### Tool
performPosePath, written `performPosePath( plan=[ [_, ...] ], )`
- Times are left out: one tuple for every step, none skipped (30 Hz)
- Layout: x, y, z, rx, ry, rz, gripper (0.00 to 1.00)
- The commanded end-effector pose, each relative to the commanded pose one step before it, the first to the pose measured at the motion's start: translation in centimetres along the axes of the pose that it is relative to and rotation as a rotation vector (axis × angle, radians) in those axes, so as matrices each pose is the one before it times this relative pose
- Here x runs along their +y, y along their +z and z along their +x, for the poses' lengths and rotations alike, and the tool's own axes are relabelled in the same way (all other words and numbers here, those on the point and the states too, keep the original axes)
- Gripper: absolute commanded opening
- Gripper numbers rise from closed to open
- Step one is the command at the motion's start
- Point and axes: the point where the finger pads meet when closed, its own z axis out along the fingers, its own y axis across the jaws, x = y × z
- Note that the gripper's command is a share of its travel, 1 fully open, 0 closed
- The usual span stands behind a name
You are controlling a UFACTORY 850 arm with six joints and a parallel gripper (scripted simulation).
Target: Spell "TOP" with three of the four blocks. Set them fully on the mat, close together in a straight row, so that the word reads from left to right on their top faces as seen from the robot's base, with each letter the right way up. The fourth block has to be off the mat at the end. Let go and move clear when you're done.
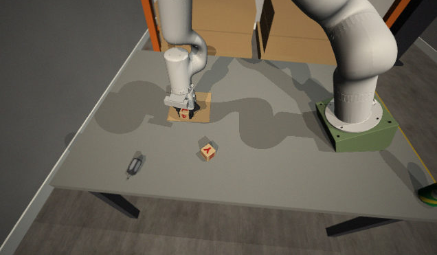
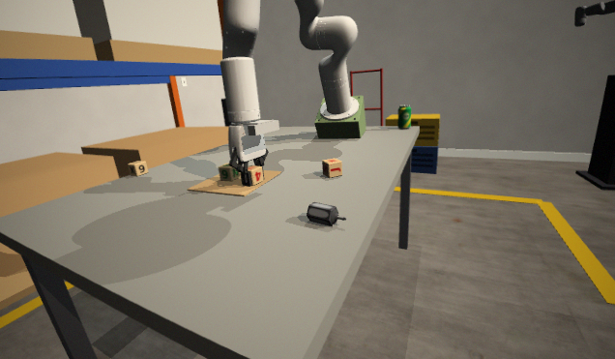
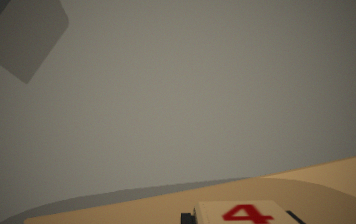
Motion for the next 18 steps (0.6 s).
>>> performPosePath(
  plan=[
    [0.092,-0.065,0.008,0.00011,-0.00010,-0.00172,0.44],
    [0.000,0.000,0.000,0.00000,0.00000,0.00000,0.44],
    [0.000,0.000,0.000,0.00000,0.00000,0.00000,0.44],
    [0.000,0.000,0.000,0.00000,0.00000,0.00000,0.44],
    [0.000,0.000,0.000,0.00000,0.00000,0.00000,0.44],
    [0.000,0.000,0.000,0.00000,0.00000,0.00000,0.44],
    [0.000,0.000,0.000,0.00000,0.00000,0.00000,0.44],
    [0.000,0.000,0.000,0.00000,0.00000,0.00000,0.44],
    [0.000,0.000,0.000,0.00000,0.00000,0.00000,0.44],
    [0.000,0.000,0.000,0.00000,0.00000,0.00000,0.44],
    [0.000,0.000,0.000,0.00000,0.00000,0.00000,0.44],
    [0.000,0.000,0.000,0.00000,0.00000,0.00000,0.44],
    [0.000,0.000,0.000,0.00000,0.00000,0.00000,0.44],
    [0.000,0.000,0.000,0.00000,0.00000,0.00000,0.48],
    [0.000,0.000,0.000,0.00000,0.00000,0.00000,0.48],
    [0.000,0.000,0.000,0.00000,0.00000,0.00000,0.48],
    [0.000,0.000,0.000,0.00000,0.00000,0.00000,0.53],
    [0.000,0.000,0.000,0.00000,0.00000,0.00000,0.53]
  ],
)
